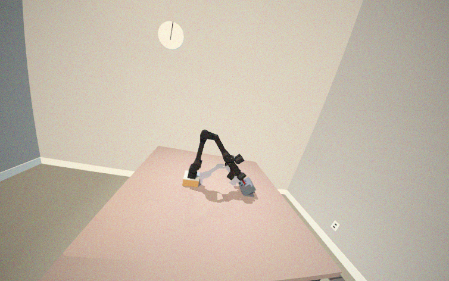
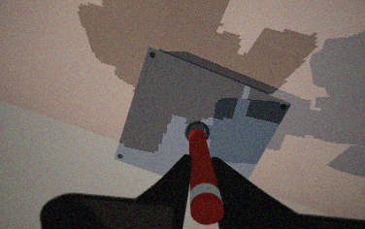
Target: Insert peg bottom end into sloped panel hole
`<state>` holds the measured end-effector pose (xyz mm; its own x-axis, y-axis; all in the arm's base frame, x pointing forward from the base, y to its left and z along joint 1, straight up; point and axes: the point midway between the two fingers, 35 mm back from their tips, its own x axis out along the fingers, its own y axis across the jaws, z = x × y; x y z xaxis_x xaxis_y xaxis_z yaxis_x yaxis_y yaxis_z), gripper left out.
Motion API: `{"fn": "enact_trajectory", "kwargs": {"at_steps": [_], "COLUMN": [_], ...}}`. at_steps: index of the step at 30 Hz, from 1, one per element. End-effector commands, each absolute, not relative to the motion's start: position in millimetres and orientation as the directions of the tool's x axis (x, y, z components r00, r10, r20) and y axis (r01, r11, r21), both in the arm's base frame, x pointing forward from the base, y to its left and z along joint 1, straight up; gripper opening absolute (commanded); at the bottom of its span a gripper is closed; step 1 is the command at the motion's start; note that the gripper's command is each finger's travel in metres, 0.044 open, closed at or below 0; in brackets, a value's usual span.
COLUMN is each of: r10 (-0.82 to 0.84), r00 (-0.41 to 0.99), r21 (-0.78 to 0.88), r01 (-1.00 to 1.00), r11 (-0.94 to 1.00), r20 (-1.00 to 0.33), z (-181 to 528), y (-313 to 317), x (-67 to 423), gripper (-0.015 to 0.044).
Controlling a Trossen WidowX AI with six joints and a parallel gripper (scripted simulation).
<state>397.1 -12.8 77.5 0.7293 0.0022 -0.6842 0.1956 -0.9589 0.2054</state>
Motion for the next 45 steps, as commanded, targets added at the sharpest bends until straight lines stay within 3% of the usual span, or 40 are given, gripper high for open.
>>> {"fn": "enact_trajectory", "kwargs": {"at_steps": [1, 45], "r10": [0.002, 0.002], "r00": [0.728, 0.729], "r21": [0.205, 0.205], "r01": [0.196, 0.196], "r11": [-0.959, -0.959], "r20": [-0.686, -0.685], "z": [77, 62], "y": [-13, -12], "x": [397, 416], "gripper": [0.0, 0.0]}}
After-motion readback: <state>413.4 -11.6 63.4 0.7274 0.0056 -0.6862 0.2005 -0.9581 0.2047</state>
